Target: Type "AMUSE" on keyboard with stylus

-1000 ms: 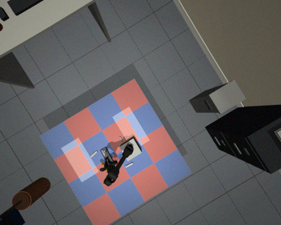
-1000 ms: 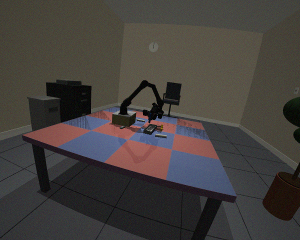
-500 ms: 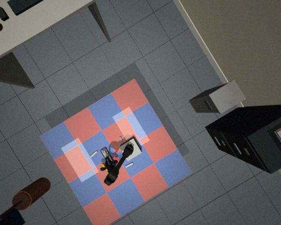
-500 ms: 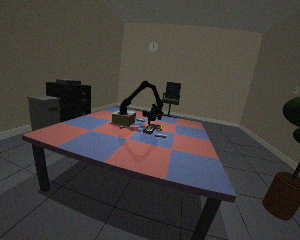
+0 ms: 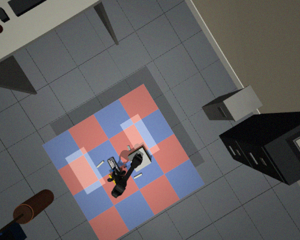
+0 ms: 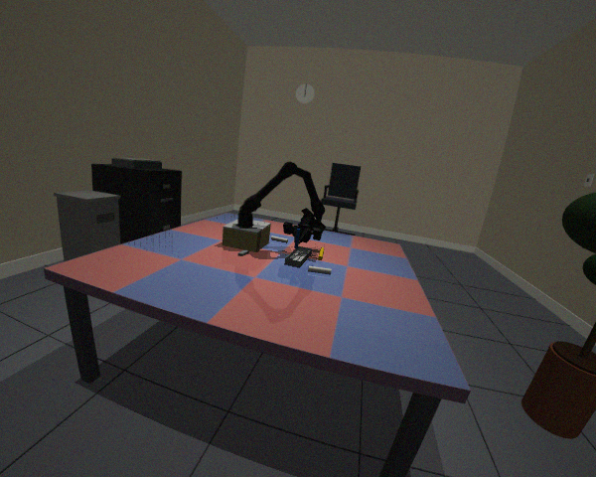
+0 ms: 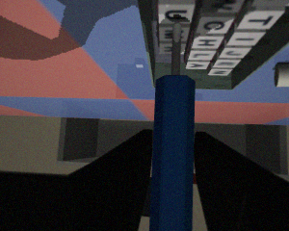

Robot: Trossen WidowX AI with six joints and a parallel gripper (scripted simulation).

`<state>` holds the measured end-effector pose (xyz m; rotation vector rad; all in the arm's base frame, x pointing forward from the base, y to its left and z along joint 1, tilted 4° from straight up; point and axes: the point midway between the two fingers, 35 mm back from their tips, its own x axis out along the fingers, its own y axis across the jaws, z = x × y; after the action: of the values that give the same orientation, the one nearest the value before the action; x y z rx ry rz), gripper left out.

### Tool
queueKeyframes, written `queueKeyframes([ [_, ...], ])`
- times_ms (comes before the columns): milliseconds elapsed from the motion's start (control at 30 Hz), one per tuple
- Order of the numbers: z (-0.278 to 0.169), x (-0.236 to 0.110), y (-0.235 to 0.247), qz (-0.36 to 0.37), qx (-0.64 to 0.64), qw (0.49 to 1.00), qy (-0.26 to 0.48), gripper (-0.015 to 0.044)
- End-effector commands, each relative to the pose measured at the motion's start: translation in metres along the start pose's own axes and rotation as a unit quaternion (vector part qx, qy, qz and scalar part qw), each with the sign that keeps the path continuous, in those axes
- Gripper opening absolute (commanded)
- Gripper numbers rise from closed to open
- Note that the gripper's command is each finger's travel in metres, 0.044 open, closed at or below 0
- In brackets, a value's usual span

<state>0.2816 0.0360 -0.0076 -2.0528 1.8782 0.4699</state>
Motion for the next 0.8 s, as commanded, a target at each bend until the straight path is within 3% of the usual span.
queueKeyframes([
  [0, 0.0018, 0.001, 0.0003, 0.001, 0.0, 1.0, -0.001, 0.0081],
  [767, 0.0066, 0.0037, 0.0003, 0.001, 0.0, 1.0, -0.001, 0.0081],
])
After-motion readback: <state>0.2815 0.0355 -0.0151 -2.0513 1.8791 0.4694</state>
